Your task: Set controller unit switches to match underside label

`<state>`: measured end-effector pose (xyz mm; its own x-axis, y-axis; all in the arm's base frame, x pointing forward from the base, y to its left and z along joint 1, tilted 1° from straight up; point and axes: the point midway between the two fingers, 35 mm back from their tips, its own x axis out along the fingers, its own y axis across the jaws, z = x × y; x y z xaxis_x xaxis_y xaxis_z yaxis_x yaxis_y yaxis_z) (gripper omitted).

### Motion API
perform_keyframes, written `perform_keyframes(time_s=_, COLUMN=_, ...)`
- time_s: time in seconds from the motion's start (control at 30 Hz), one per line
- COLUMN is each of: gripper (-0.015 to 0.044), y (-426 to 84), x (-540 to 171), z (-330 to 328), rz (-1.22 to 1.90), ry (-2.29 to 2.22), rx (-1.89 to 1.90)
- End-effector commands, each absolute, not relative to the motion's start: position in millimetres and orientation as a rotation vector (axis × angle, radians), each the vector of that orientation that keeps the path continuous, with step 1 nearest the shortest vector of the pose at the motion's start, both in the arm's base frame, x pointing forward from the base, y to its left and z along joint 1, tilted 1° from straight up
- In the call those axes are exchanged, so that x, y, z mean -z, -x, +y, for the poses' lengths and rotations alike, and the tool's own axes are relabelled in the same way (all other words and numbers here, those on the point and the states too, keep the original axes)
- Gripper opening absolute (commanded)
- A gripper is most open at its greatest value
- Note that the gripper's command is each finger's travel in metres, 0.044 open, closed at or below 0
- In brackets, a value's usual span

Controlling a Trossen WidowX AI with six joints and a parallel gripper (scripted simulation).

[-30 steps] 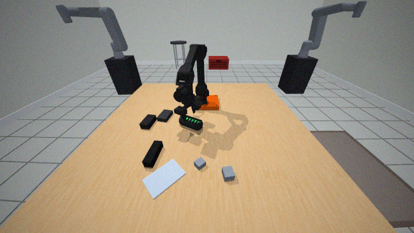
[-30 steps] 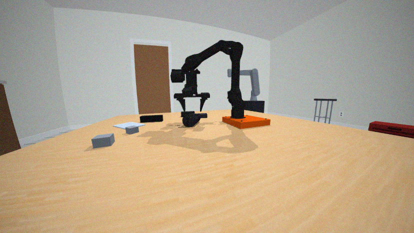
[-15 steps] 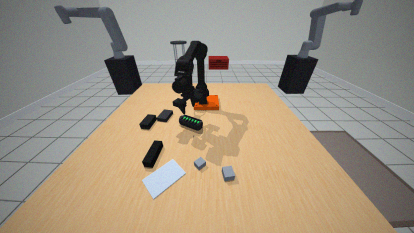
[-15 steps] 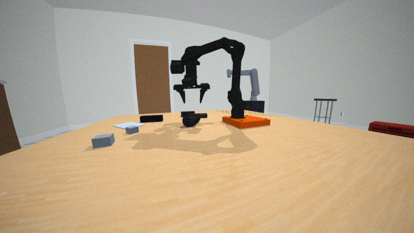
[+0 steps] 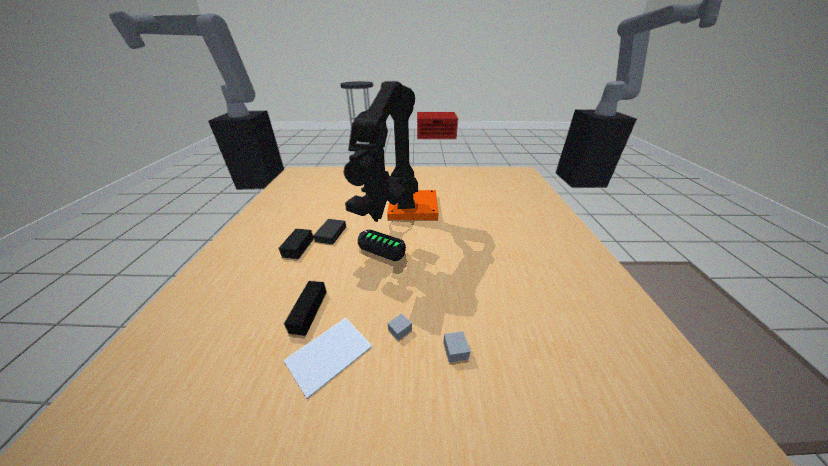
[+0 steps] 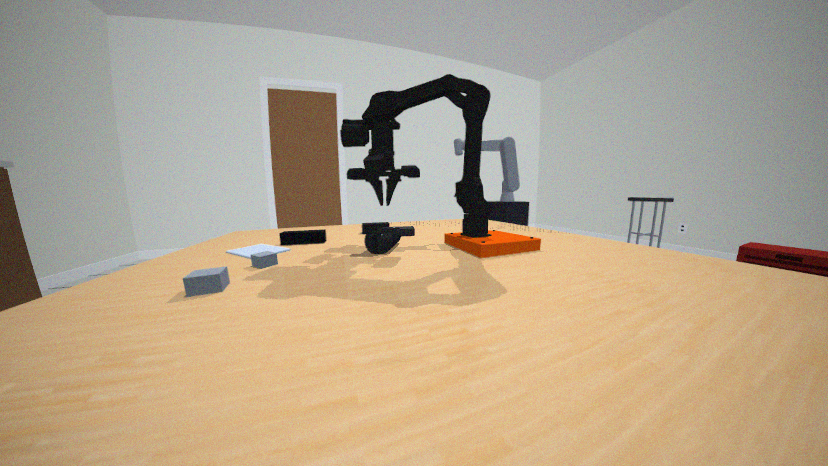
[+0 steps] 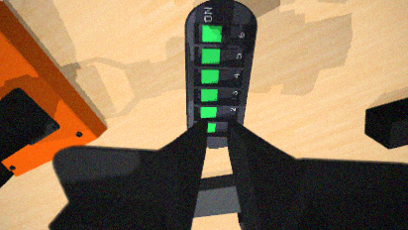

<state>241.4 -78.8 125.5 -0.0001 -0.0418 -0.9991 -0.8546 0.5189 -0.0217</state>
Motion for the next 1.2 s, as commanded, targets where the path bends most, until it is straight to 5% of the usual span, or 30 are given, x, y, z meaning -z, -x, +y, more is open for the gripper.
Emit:
perform_keyframes(time_s=0.0, gripper=0.0, y=-242.4, x=-127.5, z=-79.0, rz=1.436, ry=0.831, rx=-0.763)
perform_keyframes(time_s=0.3, gripper=0.0, y=-242.4, x=-127.5, z=-79.0, rz=1.436, ry=0.831, rx=-0.763)
perform_keyframes(time_s=0.87, gripper=0.044, y=-241.5, x=-125.7, z=-78.7, rz=1.44, ry=0.83, rx=-0.77)
perform_keyframes(time_s=0.93, gripper=0.044, y=-241.5, x=-125.7, z=-78.7, rz=1.44, ry=0.83, rx=-0.77)
perform_keyframes(time_s=1.17, gripper=0.0256, y=-218.9, x=-85.8, z=-62.0, rz=1.426, ry=0.834, rx=-0.783)
